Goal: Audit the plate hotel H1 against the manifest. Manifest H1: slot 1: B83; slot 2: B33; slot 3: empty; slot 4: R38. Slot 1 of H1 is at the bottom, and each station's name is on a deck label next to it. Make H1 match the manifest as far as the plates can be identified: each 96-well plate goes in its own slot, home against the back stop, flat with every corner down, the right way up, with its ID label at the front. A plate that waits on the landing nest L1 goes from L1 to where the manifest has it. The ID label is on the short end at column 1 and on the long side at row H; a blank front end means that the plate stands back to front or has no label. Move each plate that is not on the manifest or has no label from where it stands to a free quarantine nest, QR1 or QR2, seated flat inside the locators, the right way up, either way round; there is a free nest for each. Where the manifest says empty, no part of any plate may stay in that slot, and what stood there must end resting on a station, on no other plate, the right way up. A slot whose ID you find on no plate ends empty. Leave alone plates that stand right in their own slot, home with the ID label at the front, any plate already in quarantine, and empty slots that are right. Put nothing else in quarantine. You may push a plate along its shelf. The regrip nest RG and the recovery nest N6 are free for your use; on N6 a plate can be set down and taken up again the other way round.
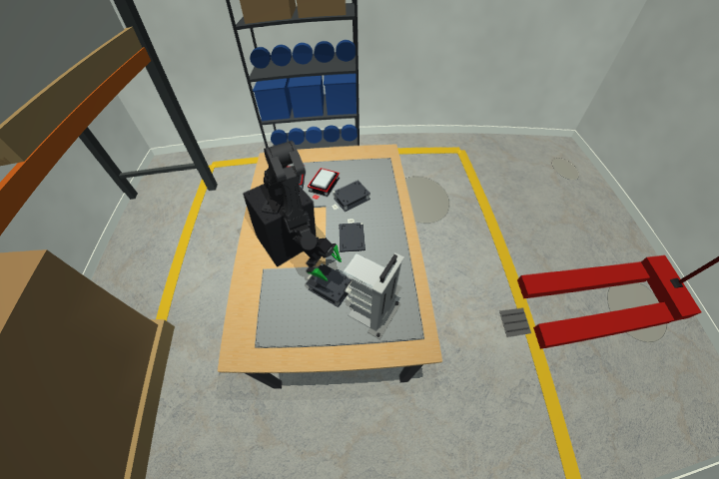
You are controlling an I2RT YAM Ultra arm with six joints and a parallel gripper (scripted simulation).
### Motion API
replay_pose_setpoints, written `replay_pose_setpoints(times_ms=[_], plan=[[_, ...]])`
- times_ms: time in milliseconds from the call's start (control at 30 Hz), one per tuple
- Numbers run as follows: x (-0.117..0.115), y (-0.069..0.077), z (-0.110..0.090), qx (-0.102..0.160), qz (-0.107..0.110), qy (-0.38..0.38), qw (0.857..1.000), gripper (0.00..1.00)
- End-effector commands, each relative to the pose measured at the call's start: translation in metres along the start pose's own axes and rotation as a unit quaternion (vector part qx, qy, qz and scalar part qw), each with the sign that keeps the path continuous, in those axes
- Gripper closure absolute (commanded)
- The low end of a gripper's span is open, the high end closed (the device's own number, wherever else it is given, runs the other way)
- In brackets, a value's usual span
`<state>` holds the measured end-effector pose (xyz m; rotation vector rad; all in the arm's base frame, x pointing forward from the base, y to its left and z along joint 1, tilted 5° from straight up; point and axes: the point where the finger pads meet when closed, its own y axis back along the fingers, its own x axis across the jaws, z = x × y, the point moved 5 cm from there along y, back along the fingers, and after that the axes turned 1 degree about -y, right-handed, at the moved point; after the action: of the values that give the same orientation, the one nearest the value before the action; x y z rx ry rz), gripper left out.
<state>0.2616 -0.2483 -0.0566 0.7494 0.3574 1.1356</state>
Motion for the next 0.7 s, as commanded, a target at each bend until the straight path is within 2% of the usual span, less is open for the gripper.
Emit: replay_pose_setpoints(times_ms=[0,167,267,433,533,667], plan=[[-0.002,-0.008,0.012,-0.024,-0.003,0.012,1.000,0.00],[-0.003,-0.012,0.007,-0.024,-0.003,0.012,1.000,0.00],[-0.006,-0.007,0.019,-0.039,-0.008,0.018,0.999,0.00],[-0.005,-0.008,0.017,-0.036,-0.007,0.016,0.999,0.00],[-0.001,-0.015,0.007,-0.013,-0.002,0.006,1.000,0.00],[-0.001,-0.019,0.014,-0.016,-0.002,0.008,1.000,0.00]])
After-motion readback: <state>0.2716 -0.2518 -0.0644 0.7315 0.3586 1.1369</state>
